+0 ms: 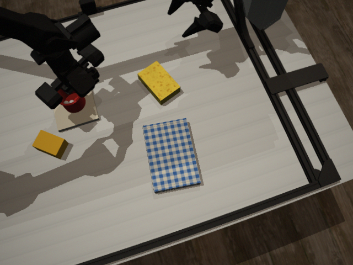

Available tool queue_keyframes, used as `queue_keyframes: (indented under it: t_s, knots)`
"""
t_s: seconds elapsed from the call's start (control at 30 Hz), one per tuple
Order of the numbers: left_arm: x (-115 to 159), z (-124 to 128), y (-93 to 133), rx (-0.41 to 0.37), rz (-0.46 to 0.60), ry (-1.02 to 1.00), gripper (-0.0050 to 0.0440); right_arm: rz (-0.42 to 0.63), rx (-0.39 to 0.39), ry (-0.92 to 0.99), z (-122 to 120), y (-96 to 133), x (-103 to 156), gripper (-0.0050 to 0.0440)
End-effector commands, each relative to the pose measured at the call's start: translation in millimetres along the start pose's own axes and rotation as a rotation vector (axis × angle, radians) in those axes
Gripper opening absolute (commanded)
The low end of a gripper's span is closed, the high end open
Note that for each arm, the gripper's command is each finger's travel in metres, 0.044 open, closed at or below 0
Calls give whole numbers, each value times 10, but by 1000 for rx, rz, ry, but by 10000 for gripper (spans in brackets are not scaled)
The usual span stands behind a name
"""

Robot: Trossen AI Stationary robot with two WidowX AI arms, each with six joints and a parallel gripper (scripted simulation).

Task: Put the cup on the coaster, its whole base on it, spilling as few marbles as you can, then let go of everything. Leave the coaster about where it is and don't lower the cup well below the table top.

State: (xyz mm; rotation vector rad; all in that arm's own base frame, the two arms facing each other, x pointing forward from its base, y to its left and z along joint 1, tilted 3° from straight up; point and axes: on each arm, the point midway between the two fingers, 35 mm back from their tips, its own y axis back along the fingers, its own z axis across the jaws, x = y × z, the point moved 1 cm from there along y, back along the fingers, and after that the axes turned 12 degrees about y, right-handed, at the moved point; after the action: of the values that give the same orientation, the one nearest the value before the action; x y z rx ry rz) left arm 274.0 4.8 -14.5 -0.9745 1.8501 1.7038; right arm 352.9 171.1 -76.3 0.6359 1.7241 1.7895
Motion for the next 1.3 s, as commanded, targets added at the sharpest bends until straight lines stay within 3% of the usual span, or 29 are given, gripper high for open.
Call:
queue_keyframes:
  t_s: [0.0, 0.33, 0.4, 0.47, 0.57, 1.03, 1.27]
  knots:
    - [0, 0, 0, 0, 0, 0, 400, 0, 0, 0, 0, 0, 0, 0]
    - [0, 0, 0, 0, 0, 0, 400, 0, 0, 0, 0, 0, 0, 0]
    - [0, 0, 0, 0, 0, 0, 400, 0, 0, 0, 0, 0, 0, 48]
    - [0, 0, 0, 0, 0, 0, 400, 0, 0, 0, 0, 0, 0, 48]
    - [0, 0, 0, 0, 0, 0, 400, 0, 0, 0, 0, 0, 0, 115]
    - [0, 0, 0, 0, 0, 0, 400, 0, 4, 0, 7, 64, -1, 115]
    - [0, 0, 0, 0, 0, 0, 400, 2, 15, -1, 6, 249, 3, 115]
